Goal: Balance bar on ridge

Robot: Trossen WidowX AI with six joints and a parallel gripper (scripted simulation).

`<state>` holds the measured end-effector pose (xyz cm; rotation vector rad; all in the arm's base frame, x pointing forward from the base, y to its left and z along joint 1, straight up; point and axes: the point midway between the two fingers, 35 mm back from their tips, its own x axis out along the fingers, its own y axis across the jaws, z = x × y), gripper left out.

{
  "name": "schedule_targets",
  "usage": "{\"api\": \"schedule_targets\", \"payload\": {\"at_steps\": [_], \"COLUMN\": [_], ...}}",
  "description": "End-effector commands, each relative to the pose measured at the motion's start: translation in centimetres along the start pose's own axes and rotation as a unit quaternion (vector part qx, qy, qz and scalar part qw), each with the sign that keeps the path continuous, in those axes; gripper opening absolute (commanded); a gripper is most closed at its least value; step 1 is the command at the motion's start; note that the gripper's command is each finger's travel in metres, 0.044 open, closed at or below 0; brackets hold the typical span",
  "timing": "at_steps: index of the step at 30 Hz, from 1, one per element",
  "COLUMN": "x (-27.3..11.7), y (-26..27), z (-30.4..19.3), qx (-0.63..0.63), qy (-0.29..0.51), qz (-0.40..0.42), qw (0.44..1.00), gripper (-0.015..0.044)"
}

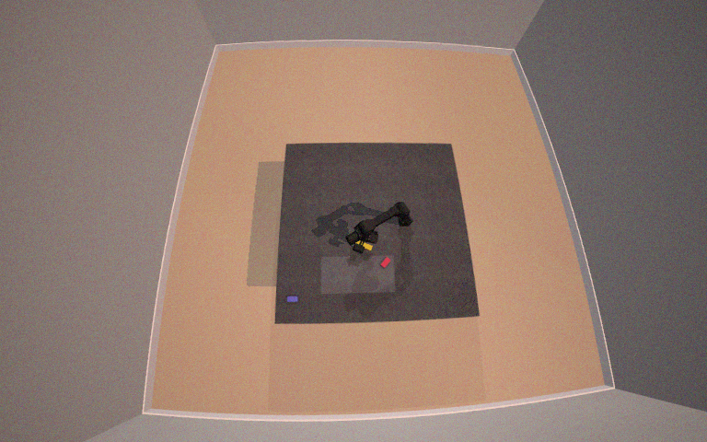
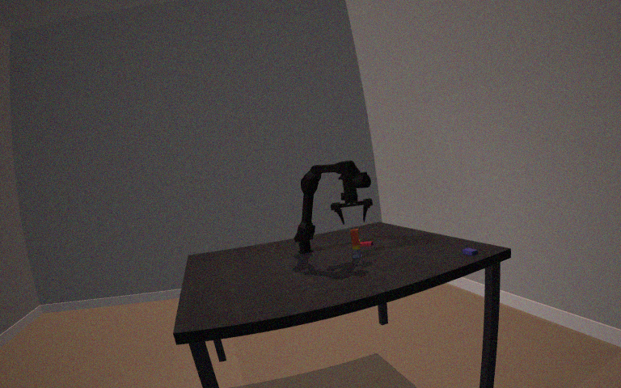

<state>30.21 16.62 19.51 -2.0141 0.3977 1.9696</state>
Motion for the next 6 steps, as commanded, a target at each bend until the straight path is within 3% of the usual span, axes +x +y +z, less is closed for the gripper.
{"api": "schedule_targets", "payload": {"at_steps": [1,6], "x": [-0.02,-0.02], "y": [0.02,0.02], "z": [0.00,0.00], "qx": [0.000,0.000], "qy": [0.000,0.000], "qz": [0.001,0.001], "qw": [1.000,1.000], "gripper": [0.0440,0.0440]}}
